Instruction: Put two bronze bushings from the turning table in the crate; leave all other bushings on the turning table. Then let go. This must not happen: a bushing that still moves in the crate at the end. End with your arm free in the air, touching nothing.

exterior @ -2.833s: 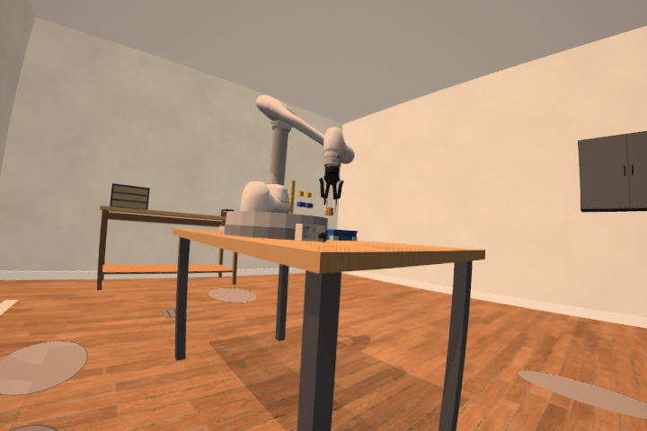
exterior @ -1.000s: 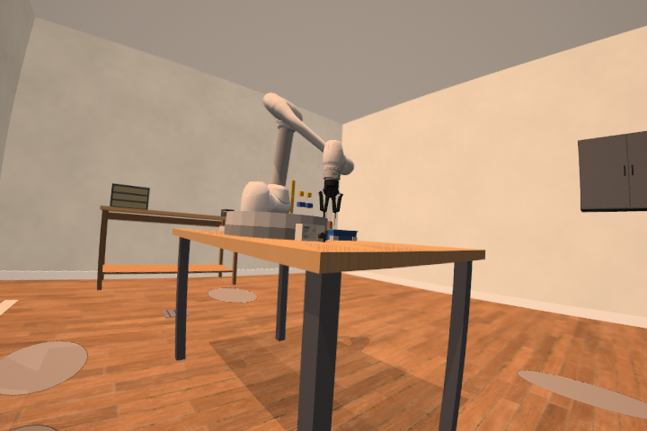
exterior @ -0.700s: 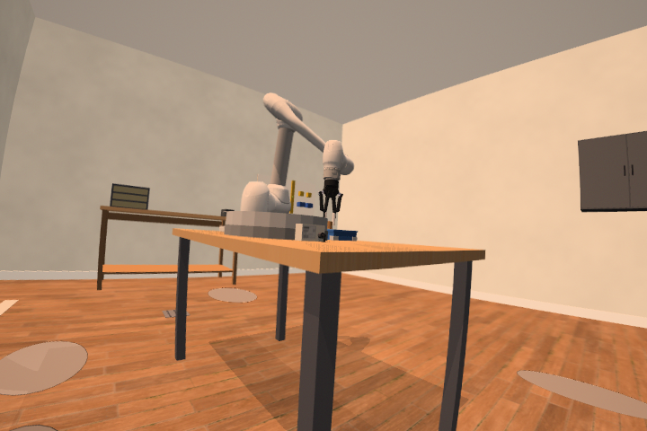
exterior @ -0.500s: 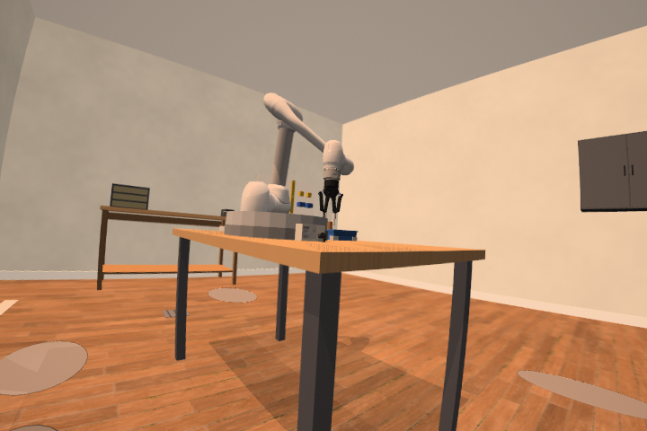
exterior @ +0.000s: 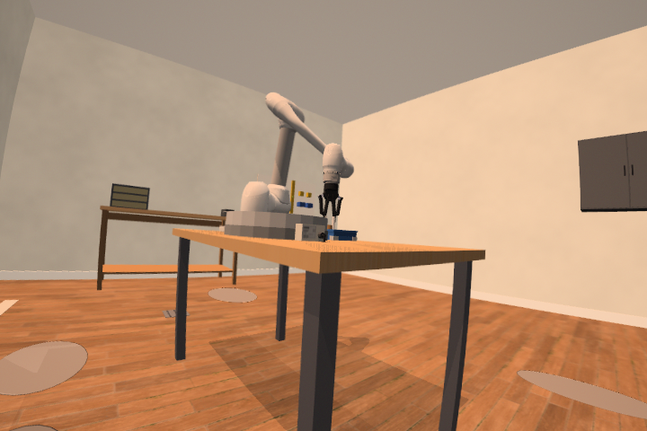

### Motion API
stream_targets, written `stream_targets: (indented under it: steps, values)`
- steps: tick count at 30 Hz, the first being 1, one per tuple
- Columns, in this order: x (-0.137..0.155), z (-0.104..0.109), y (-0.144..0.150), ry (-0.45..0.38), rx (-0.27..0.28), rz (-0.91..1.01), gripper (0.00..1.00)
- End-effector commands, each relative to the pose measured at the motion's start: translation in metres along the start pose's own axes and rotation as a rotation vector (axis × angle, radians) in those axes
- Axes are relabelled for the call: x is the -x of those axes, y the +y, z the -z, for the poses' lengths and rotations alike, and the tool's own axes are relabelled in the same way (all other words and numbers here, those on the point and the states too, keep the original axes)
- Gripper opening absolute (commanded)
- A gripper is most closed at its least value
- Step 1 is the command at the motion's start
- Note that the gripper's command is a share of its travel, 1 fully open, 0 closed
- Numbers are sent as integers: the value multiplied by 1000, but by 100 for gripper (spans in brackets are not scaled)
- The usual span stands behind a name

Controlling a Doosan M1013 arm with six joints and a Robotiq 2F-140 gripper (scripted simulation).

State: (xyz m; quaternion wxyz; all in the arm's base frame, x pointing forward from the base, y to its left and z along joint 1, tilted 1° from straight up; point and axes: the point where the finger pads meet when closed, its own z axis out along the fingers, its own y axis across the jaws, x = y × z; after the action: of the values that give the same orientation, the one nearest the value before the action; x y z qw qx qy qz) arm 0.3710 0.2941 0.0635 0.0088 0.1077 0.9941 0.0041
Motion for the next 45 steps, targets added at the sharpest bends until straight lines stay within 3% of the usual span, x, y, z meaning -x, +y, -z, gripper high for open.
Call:
stream_targets:
  steps: [1,16,45]
  values:
    - [0,-7,0,0,0,0,0]
    - [0,-22,0,0,0,0,0]
    - [0,-23,0,0,0,0,0]
